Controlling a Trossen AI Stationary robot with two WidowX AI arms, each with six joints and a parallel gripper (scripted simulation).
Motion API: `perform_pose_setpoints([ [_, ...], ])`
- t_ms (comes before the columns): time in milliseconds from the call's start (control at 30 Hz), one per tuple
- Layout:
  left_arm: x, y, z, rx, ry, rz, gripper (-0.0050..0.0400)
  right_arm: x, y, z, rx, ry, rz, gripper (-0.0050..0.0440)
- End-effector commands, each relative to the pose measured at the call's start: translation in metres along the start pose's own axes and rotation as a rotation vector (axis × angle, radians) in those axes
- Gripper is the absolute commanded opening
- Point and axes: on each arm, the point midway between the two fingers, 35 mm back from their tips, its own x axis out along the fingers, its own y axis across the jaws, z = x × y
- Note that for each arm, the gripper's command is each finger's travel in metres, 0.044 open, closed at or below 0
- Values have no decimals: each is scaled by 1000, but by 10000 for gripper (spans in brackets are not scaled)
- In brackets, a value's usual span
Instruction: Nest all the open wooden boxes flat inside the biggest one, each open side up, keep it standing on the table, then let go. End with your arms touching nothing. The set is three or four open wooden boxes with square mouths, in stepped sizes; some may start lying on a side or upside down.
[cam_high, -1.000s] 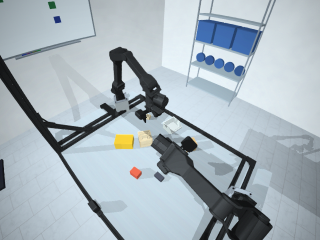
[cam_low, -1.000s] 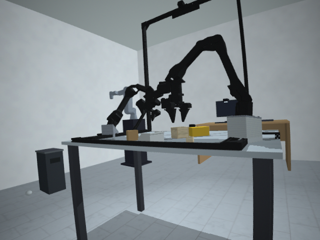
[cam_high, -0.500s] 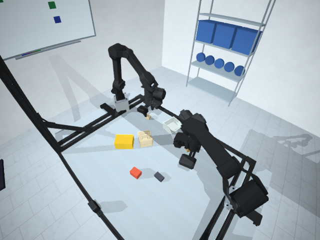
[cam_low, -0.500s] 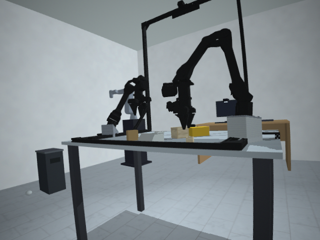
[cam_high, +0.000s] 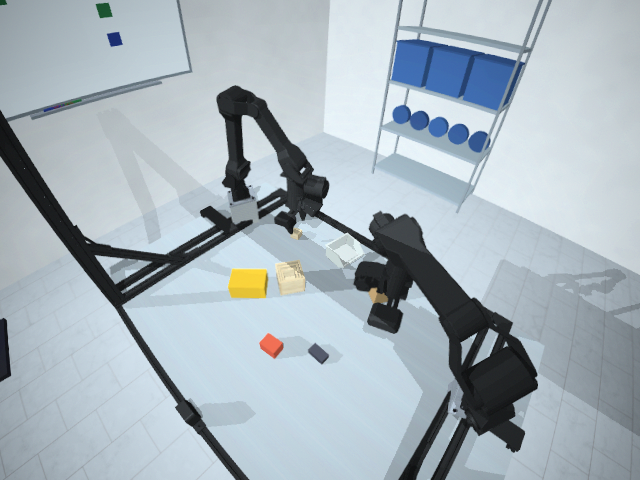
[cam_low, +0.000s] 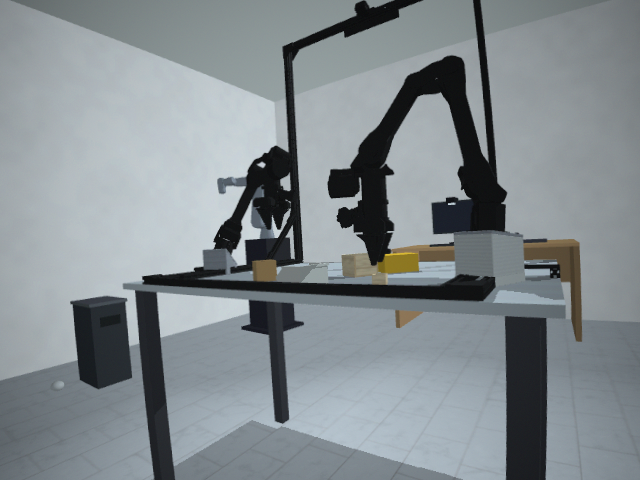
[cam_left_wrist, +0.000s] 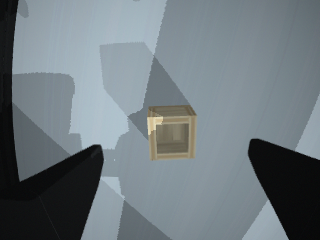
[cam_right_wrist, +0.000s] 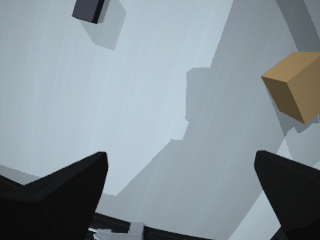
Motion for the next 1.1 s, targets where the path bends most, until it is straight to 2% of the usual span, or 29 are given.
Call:
perform_pose_setpoints([
  [0, 7, 1, -5, -4, 15, 4, 400, -1, 0, 1, -3, -5, 3, 400],
  [833, 39, 1, -5, -4, 14, 4, 400, -1, 0, 1, -3, -5, 3, 400],
  [867, 39, 1, -5, -4, 14, 4, 376, -1, 0, 1, -3, -5, 3, 400],
  [933, 39, 1, -5, -4, 14, 4, 376, -1, 0, 1, -3, -5, 3, 400],
  [1067, 39, 1, -5, -4, 14, 4, 280, -1, 0, 1, -3, -5, 3, 400],
])
